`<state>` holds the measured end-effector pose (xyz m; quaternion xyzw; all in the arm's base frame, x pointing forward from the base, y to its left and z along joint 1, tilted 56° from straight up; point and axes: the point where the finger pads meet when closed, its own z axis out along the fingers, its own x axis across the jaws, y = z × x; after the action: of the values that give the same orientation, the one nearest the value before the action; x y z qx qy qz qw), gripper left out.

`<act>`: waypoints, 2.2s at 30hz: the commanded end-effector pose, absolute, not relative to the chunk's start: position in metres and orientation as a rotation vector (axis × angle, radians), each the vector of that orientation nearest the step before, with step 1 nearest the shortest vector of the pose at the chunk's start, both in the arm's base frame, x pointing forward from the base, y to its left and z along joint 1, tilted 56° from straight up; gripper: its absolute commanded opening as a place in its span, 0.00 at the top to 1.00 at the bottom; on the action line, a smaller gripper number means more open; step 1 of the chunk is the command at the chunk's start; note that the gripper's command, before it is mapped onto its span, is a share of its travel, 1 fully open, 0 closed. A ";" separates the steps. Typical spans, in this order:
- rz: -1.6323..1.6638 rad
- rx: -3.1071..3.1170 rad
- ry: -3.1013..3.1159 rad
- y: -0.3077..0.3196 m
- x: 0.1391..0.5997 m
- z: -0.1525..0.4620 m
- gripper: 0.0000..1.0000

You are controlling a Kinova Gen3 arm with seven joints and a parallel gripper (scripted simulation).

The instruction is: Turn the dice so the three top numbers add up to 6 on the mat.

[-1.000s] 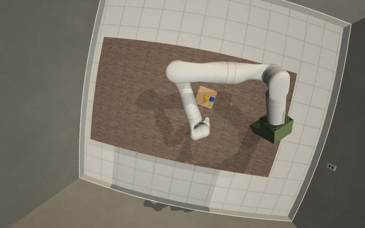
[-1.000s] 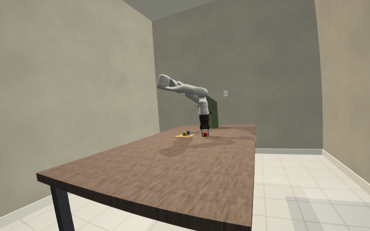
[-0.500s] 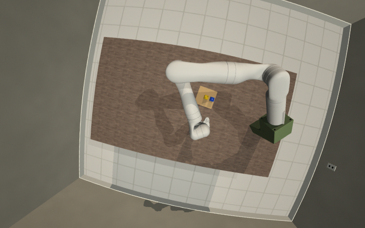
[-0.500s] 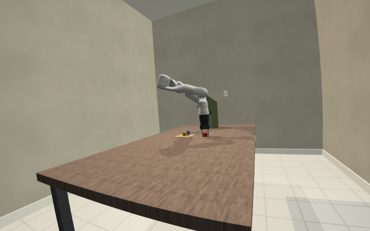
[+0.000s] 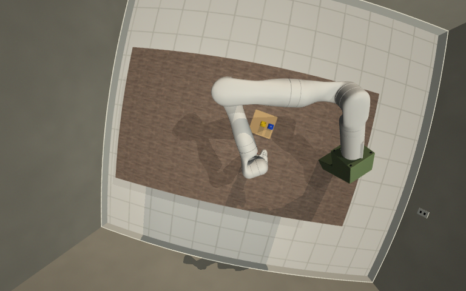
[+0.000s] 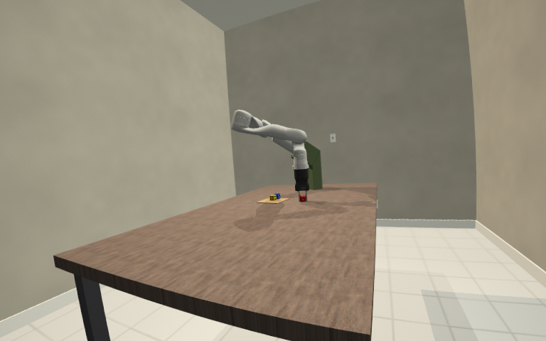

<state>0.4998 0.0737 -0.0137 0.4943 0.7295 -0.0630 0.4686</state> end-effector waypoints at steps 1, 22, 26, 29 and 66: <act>-0.152 1.211 1.790 0.075 0.500 -0.013 0.43; -0.152 1.211 1.790 0.076 0.499 -0.012 0.43; -0.152 1.211 1.790 0.081 0.493 -0.007 0.43; -0.152 1.211 1.790 0.091 0.482 0.002 0.43; -0.039 1.377 1.679 0.074 0.448 0.110 0.43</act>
<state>0.4389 0.0927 0.0769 0.5392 0.7039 -0.0351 0.4610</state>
